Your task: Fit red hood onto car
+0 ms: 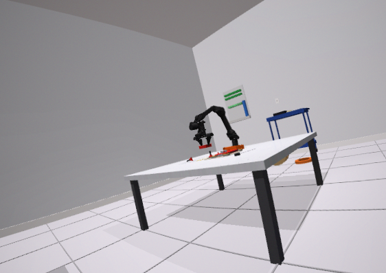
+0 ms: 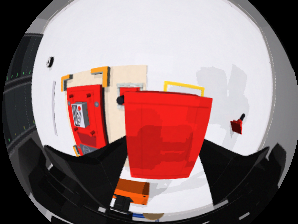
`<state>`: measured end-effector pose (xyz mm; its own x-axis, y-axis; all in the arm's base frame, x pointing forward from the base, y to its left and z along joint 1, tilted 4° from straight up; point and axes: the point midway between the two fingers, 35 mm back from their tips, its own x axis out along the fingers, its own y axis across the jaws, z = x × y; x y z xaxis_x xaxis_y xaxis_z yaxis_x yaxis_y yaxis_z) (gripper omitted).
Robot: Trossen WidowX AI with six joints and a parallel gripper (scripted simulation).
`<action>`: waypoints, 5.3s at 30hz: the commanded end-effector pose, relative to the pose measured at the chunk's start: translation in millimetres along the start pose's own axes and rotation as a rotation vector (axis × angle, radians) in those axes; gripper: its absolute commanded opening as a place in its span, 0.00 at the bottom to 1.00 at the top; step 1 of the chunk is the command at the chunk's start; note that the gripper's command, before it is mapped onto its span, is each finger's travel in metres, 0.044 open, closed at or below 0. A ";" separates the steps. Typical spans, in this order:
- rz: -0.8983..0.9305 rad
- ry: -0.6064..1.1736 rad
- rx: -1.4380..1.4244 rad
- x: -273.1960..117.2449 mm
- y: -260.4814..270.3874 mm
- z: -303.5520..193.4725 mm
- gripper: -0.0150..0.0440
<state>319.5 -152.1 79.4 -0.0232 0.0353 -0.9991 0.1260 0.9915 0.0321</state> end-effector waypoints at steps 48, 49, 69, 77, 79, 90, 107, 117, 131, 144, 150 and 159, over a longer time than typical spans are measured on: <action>0.015 -0.001 0.019 10.1 168.3 -1.2 0.25; 0.015 -0.001 0.019 14.5 168.6 -1.2 0.25; 0.016 -0.001 0.019 43.8 170.7 -3.3 0.25; 0.016 -0.001 0.019 43.8 170.7 -3.3 0.25; 0.016 -0.001 0.019 43.8 170.7 -3.3 0.25; 0.016 -0.001 0.019 44.9 170.7 -3.3 0.25; 0.016 -0.001 0.019 52.4 170.9 -3.1 0.25; 0.016 -0.001 0.019 56.7 171.0 -3.1 0.25; 0.015 -0.001 0.019 54.3 170.8 -3.0 0.25; 0.014 -0.002 0.018 48.6 170.5 -3.0 0.25; 0.015 -0.003 0.019 49.1 170.5 -3.1 0.25; 0.018 -0.005 0.021 50.4 170.4 -3.7 0.25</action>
<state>336.4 18.6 35.0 -0.0175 0.0473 -0.9987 0.1438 0.9886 0.0443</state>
